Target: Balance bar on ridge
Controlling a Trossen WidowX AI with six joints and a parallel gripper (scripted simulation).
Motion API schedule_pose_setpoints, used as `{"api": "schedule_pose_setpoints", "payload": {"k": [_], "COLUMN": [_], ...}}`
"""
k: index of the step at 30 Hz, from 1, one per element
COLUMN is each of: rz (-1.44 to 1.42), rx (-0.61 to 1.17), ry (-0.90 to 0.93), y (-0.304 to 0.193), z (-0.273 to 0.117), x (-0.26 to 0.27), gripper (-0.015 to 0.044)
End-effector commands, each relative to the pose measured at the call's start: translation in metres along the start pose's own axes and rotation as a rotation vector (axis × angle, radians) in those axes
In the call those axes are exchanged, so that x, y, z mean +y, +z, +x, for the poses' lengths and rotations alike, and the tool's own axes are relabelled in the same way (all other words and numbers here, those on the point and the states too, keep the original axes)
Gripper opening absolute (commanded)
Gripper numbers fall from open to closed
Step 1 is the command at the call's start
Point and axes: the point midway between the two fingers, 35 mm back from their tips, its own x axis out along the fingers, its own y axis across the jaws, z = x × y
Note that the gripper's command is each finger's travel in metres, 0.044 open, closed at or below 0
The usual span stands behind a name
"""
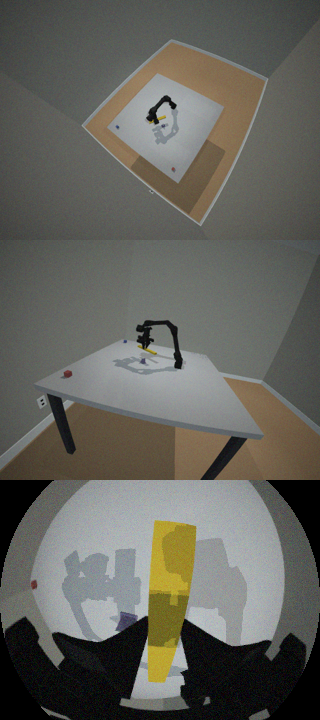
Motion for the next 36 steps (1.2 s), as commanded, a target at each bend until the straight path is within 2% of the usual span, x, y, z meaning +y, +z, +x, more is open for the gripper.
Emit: {"api": "schedule_pose_setpoints", "payload": {"k": [1,21,36], "rz": [0.022,0.132,0.134], "rx": [0.0,0.004,0.004], "ry": [-0.001,0.005,0.005], "y": [-0.005,-0.046,-0.047], "z": [-0.001,-0.002,0.018], "x": [0.012,0.074,0.077], "gripper": [0.0,0.0,0.0]}}
